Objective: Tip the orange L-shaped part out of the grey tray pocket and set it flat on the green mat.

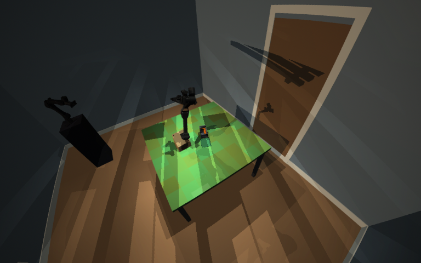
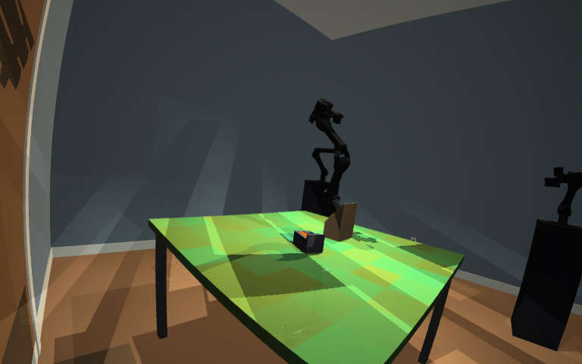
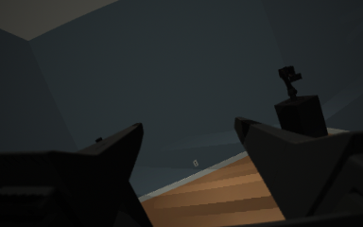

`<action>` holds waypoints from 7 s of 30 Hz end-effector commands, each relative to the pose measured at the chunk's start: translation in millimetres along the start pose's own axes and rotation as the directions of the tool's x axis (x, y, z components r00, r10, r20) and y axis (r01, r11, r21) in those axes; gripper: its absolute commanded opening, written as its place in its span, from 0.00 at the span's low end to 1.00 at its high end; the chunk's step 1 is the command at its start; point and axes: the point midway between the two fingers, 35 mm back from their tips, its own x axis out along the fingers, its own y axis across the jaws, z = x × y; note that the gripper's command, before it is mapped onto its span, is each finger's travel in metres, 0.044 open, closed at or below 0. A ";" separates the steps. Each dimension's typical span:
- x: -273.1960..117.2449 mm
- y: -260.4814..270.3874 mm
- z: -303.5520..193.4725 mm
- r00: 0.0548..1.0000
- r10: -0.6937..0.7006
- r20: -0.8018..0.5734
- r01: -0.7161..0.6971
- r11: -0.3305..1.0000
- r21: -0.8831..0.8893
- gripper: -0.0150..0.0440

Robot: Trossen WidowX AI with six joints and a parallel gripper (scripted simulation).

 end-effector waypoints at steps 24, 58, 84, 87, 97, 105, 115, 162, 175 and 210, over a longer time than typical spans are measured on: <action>4.3 205.6 -157.9 0.717 0.659 -0.229 -0.696 0.698 -0.170 0.56; -309.5 240.8 -446.1 -0.354 0.520 -0.777 -0.920 -0.044 0.390 0.56; -563.8 -125.7 -383.2 -0.608 -0.398 -0.688 -0.529 -0.443 0.724 0.56; -562.9 -176.9 -366.1 -0.550 -0.460 -0.697 -0.493 -0.495 0.716 0.56; -504.5 -342.3 -320.2 -0.338 -0.493 -0.802 -0.330 -0.735 0.592 0.56; -439.4 -417.0 -313.5 -0.286 -0.348 -0.893 -0.218 -0.883 0.414 0.56; -459.1 -439.8 -372.1 -0.287 -0.346 -0.893 -0.219 -0.884 0.413 0.56; -471.2 -454.2 -412.9 -0.288 -0.343 -0.894 -0.220 -0.885 0.410 0.56; -470.8 -458.2 -401.3 -0.289 -0.347 -0.892 -0.221 -0.883 0.415 0.56; -442.9 -421.1 -315.1 -0.304 -0.353 -0.885 -0.211 -0.881 0.424 0.56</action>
